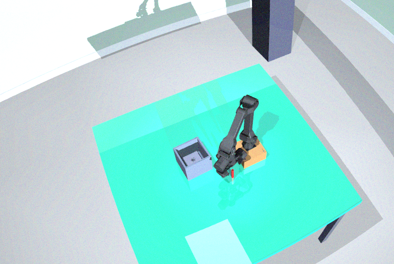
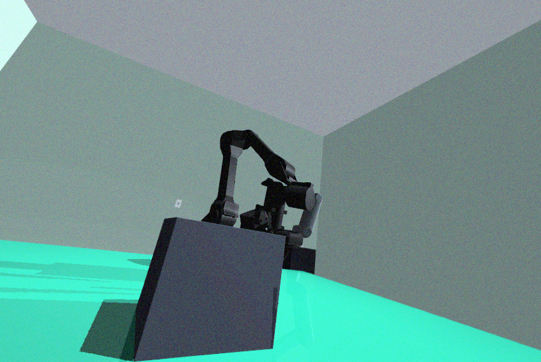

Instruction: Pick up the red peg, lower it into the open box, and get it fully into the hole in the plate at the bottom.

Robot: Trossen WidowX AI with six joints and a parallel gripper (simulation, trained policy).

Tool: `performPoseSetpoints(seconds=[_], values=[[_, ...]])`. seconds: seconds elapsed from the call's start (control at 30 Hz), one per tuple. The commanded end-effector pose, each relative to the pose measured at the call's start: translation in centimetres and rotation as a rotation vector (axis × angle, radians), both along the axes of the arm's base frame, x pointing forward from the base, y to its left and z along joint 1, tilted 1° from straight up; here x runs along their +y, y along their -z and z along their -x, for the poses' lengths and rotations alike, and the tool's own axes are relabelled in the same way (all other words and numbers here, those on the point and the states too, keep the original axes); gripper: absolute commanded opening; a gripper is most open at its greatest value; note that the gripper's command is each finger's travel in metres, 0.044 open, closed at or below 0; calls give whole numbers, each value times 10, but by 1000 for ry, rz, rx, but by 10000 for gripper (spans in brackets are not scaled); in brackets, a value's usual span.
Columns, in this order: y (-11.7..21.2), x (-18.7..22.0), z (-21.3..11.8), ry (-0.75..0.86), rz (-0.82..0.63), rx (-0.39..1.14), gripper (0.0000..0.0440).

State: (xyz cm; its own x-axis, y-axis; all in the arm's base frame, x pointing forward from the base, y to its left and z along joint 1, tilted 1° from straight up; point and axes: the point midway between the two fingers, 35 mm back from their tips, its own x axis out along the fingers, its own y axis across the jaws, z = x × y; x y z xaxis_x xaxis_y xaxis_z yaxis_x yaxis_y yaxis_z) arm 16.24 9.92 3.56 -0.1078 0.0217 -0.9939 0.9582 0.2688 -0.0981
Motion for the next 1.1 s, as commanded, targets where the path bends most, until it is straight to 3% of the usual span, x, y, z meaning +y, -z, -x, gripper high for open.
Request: performPoseSetpoints(seconds=[0.0,0.17,0.67,1.07], values=[[9,-2,1,13,15,-3,417],[21,-2,0,27,21,-13,379],[44,11,-14,-27,-16,-34,13],[16,19,-31,26,-84,-119,0]])
